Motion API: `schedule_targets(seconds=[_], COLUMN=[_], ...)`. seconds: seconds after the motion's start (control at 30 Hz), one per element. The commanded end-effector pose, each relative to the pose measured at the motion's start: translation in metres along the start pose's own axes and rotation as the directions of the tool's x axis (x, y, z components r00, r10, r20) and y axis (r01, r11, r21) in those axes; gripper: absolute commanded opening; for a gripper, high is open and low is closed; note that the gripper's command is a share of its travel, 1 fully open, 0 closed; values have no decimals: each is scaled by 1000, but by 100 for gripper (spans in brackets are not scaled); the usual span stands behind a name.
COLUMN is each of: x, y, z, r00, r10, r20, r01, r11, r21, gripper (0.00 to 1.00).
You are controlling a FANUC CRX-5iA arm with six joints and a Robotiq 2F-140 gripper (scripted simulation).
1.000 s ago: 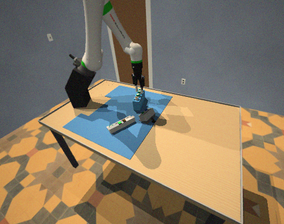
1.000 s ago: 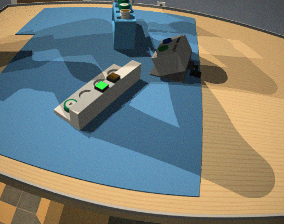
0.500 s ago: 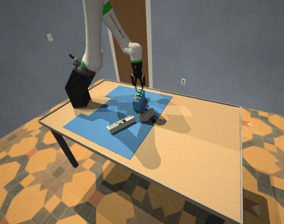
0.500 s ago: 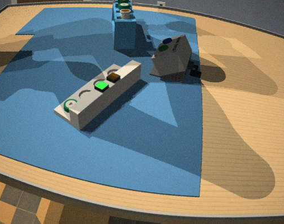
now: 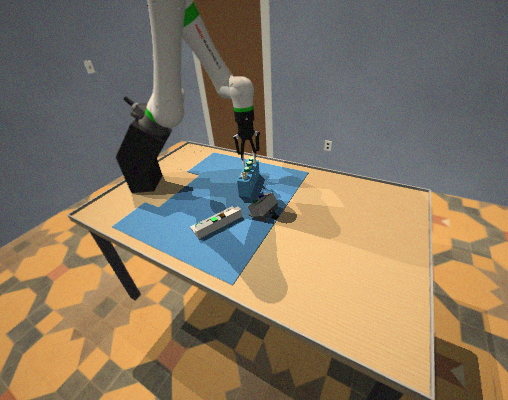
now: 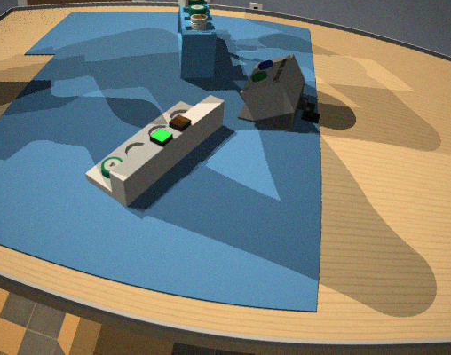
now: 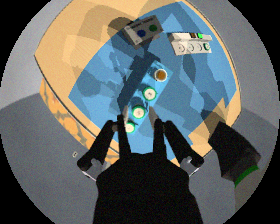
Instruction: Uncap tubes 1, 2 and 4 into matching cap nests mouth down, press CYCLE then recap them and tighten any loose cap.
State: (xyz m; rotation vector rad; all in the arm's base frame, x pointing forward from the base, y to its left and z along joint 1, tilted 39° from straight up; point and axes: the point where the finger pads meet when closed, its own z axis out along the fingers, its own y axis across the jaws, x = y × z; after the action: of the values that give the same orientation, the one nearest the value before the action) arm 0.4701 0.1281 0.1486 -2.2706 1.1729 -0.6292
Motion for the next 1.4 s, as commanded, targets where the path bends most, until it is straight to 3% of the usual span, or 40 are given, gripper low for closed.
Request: schedule_targets(seconds=[0.0, 0.03, 0.07, 0.53, 0.7, 0.83, 1.0, 1.07, 1.3, 1.37], x=[0, 0, 0, 0, 0, 0, 0, 0, 0, 0], y=[0, 0, 0, 0, 0, 0, 0, 0, 0, 0], z=[0, 0, 0, 0, 0, 0, 0, 0, 0, 0], r00=[999, 999, 999, 999, 975, 913, 783, 783, 525, 525], r10=[-30, -30, -30, -30, 218, 408, 621, 621, 851, 851], r20=[34, 34, 34, 34, 32, 28, 22, 22, 11, 11], r01=[30, 30, 30, 30, -218, -408, -621, -621, -850, -850], r11=[1000, 1000, 1000, 1000, 976, 913, 784, 784, 526, 526], r21=[-7, -7, -7, -7, -15, -21, -28, -28, -33, -33], gripper=[35, 35, 0, 0, 0, 0, 0, 0, 0, 0])
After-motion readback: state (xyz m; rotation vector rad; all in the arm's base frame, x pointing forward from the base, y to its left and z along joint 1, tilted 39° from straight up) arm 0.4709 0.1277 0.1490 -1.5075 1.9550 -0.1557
